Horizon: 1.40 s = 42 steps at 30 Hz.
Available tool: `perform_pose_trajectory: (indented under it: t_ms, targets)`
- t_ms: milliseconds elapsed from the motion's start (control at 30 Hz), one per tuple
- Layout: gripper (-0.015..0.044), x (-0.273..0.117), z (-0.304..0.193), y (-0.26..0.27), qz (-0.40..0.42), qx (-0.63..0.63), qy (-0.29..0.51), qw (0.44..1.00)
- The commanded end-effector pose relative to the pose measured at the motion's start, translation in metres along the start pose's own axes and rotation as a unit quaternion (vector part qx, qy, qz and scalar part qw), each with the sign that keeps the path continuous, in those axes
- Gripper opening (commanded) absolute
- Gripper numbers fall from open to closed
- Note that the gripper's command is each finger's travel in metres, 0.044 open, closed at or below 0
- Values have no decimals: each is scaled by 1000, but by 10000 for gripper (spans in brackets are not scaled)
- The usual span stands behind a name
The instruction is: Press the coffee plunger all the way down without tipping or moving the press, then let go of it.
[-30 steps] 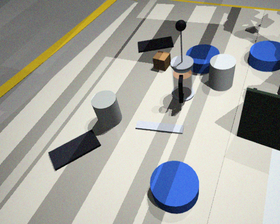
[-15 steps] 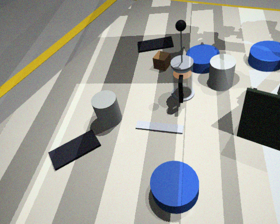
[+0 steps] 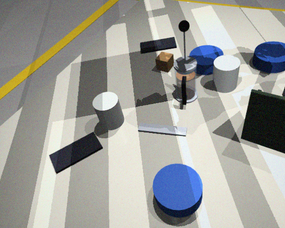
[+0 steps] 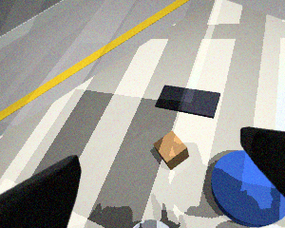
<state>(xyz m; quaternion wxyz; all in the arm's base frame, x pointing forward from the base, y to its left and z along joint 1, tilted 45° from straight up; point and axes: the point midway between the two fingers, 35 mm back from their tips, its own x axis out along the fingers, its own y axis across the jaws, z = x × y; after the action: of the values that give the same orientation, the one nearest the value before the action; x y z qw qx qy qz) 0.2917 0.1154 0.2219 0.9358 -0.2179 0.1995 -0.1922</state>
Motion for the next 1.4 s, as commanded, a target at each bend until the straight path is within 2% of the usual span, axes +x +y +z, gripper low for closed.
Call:
perform_pose_trajectory:
  t_ms: [0,133,500,1367]
  targets:
    - [440,-38,-23,37,40,-105,-28,993]
    - [440,-61,-35,52,60,-161,-52,984]
    - [440,-27,-82,39,59,-160,-52,984]
    - [440,7,-79,44,59,-159,-51,984]
